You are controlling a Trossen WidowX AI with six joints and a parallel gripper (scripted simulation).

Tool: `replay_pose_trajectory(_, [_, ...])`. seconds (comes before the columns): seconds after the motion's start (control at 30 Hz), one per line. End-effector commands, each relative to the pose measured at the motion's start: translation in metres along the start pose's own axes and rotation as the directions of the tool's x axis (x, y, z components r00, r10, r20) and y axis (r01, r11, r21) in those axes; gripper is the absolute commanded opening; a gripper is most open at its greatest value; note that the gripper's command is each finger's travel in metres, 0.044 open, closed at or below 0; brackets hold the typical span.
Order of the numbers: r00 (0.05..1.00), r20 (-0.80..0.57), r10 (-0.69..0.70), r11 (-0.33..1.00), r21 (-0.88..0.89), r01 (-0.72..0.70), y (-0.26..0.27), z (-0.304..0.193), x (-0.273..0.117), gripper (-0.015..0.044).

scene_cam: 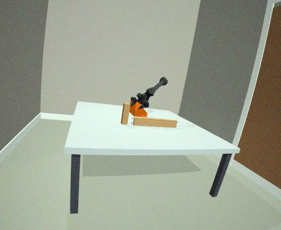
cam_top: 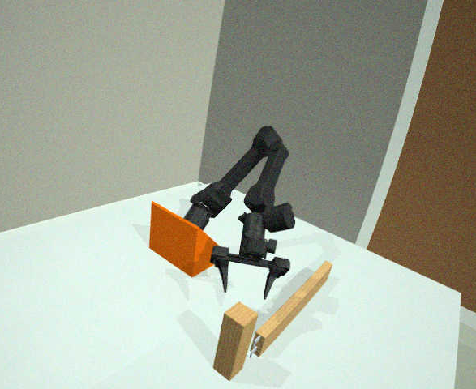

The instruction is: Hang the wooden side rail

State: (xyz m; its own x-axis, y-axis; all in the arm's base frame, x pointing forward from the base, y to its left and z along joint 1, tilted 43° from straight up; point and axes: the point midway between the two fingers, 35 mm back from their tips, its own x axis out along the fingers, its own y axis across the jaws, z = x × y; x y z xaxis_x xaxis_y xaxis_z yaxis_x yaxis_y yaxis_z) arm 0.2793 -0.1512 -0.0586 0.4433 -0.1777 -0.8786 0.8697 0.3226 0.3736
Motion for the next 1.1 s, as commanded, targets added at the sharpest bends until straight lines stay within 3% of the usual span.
replay_pose_trajectory(0.0, [1.0,0.008,-0.003,0.999,0.032,0.003,0.0,0.0,-0.001,0.044])
replay_pose_trajectory(0.6, [1.0,0.004,-0.004,1.0,0.022,0.003,0.0,0.0,0.0,0.044])
replay_pose_trajectory(0.83, [0.992,-0.125,-0.022,0.944,-0.331,-0.021,0.013,0.0,0.01,0.044])
replay_pose_trajectory(1.07, [0.963,-0.266,-0.037,0.749,-0.645,-0.149,0.027,0.0,0.017,0.044])
